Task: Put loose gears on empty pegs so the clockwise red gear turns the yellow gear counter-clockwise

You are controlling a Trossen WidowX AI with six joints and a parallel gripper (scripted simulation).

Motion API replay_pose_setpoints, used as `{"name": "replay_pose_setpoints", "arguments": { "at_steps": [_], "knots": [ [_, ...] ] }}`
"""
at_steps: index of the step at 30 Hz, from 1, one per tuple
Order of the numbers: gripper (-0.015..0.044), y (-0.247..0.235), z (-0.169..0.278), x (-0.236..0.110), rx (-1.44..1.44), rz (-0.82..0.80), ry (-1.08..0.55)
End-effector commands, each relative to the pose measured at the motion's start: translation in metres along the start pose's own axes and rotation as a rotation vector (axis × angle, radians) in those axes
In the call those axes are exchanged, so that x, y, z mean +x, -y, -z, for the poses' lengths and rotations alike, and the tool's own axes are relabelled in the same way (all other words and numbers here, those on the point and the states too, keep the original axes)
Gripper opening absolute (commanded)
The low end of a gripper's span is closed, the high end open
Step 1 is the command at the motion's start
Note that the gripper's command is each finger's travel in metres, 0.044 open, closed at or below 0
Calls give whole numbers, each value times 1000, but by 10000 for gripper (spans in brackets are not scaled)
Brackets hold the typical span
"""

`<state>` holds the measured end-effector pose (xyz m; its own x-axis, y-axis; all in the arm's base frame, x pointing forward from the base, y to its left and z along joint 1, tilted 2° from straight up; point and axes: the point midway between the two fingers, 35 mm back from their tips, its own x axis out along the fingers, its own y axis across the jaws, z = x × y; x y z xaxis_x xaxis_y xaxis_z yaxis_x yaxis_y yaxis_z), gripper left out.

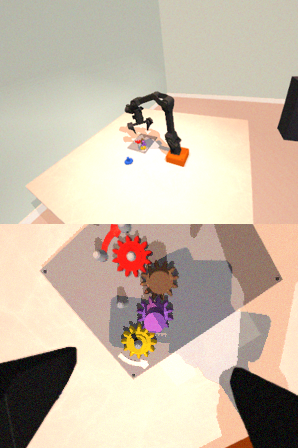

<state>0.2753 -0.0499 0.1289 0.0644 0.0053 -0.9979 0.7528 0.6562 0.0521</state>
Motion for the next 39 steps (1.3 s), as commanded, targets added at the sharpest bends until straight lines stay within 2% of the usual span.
{"name": "replay_pose_setpoints", "arguments": {
  "at_steps": [1,29,33,39],
  "knots": [
    [440,0,0,0,-1,2,-3],
    [440,-2,2,0,-1,2,-3],
    [440,-39,29,-6,-1,0,-7],
    [440,-93,94,-19,0,-3,-14]
  ]
}}
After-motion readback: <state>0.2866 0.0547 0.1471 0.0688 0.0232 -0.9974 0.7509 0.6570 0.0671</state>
